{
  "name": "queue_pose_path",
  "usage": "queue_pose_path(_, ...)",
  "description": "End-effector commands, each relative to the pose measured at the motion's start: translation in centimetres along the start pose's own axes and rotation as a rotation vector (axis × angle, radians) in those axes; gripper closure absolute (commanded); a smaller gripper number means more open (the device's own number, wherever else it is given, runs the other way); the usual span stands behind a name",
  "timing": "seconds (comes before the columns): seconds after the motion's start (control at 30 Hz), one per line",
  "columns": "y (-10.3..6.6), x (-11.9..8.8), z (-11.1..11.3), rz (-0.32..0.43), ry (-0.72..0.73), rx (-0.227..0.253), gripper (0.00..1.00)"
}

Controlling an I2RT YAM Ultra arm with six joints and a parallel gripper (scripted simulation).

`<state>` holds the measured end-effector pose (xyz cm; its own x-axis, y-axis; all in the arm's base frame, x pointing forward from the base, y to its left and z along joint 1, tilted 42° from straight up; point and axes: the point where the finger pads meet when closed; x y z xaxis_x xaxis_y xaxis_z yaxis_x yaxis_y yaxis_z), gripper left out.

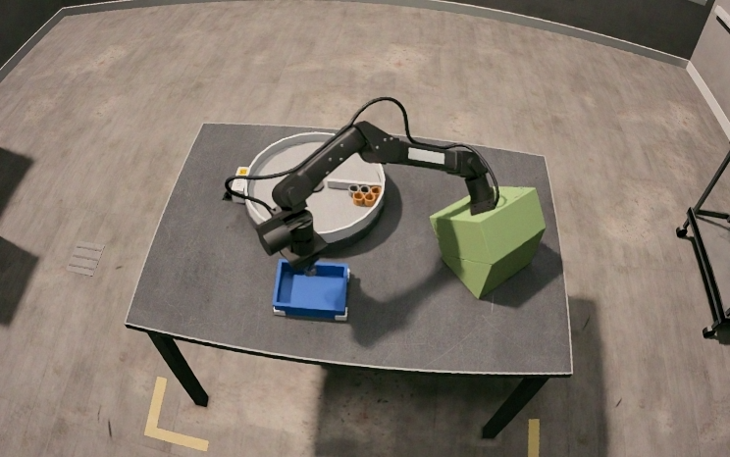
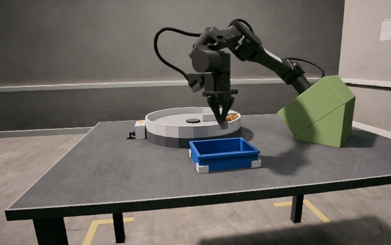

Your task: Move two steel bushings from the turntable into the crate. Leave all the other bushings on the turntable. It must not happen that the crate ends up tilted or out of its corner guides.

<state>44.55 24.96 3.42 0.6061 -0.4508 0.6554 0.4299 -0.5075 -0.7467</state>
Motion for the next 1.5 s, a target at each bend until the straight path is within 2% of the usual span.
queue_pose_path(0.0, -1.42, -0.63, 0.62, -0.011, -0.024, 0.021, 1.0)
queue_pose_path(1.47, -1.64, -0.28, 0.69, -0.011, -0.022, 0.025, 1.0)
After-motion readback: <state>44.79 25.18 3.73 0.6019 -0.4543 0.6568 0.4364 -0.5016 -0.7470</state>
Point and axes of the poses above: the point where the finger pads meet when closed, its own y axis out along the fingers, its own z axis across the jaws, x = y × z, and after that the axes turned 5 degrees about -y, right-handed
